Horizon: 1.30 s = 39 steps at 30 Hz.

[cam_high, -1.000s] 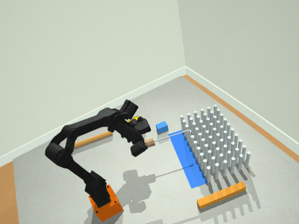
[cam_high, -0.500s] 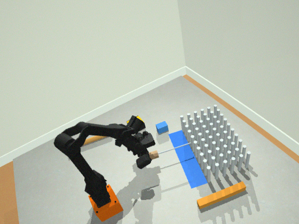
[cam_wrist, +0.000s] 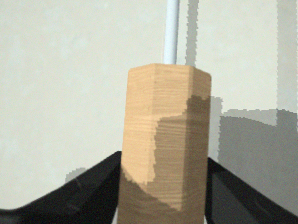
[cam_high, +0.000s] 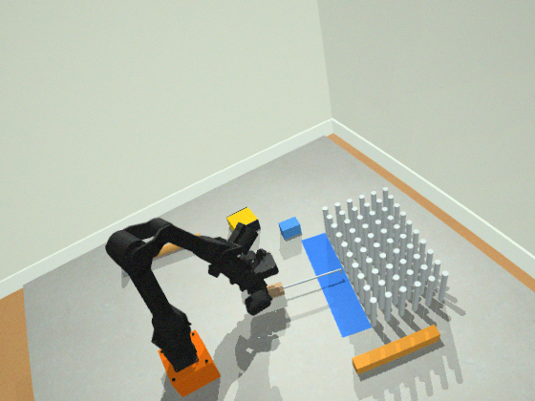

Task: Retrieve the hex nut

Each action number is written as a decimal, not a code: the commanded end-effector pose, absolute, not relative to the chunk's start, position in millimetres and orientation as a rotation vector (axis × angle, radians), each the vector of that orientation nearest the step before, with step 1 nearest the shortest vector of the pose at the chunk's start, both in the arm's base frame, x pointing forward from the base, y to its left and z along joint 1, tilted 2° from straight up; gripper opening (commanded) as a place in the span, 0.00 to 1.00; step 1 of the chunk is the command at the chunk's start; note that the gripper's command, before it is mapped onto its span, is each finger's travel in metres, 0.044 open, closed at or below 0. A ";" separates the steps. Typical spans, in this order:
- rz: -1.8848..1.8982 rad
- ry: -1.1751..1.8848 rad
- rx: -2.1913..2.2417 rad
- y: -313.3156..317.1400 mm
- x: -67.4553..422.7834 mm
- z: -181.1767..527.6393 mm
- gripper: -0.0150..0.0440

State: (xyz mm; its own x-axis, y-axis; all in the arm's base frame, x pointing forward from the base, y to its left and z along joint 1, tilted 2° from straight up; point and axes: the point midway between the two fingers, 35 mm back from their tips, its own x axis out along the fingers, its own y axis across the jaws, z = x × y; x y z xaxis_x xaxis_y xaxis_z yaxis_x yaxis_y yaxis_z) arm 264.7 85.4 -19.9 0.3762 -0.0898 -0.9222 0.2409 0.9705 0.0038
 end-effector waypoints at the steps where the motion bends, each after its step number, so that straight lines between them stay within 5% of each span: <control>1: -0.208 1.164 0.150 85.9 268.9 -19.9 0.25; 39: -0.207 1.163 0.148 79.8 298.4 -19.4 0.25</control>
